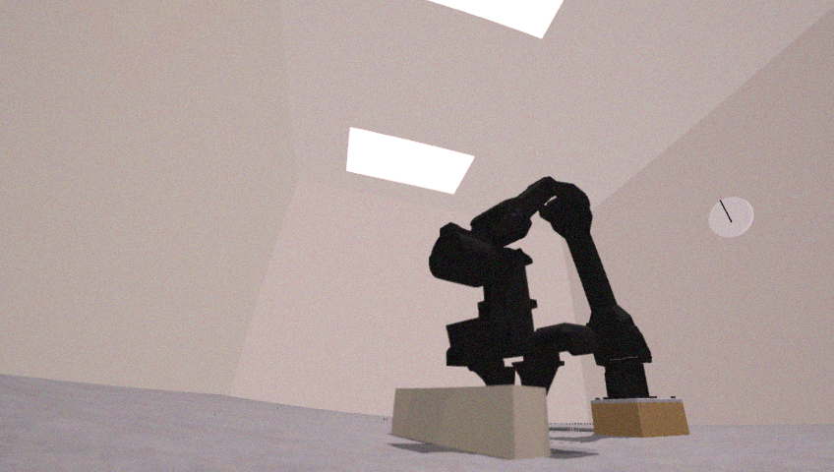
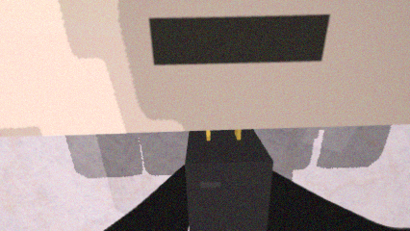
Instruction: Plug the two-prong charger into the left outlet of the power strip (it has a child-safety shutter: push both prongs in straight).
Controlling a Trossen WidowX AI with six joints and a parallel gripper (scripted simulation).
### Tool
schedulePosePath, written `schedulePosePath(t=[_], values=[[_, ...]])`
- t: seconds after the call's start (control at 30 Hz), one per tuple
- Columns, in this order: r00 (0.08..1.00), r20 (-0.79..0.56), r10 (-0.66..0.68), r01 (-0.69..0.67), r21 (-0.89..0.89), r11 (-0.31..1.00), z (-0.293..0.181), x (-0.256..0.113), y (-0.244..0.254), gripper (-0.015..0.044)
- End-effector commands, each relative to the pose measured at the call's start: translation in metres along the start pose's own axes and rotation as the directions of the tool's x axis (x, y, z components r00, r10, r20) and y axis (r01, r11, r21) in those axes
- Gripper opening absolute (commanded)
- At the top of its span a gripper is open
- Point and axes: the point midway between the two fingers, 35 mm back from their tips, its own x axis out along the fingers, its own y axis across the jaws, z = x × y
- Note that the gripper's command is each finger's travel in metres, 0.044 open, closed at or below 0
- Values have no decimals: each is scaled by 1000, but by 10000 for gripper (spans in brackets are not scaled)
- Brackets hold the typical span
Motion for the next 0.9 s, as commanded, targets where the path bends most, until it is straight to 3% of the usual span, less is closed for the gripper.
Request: schedulePosePath(t=[0.0, 0.87], values=[[1000, 9, 5, -5, 5, 1000, 3, -2, 1, 0], [1000, 9, 5, -5, 5, 1000, 5, -2, 1, 0]])
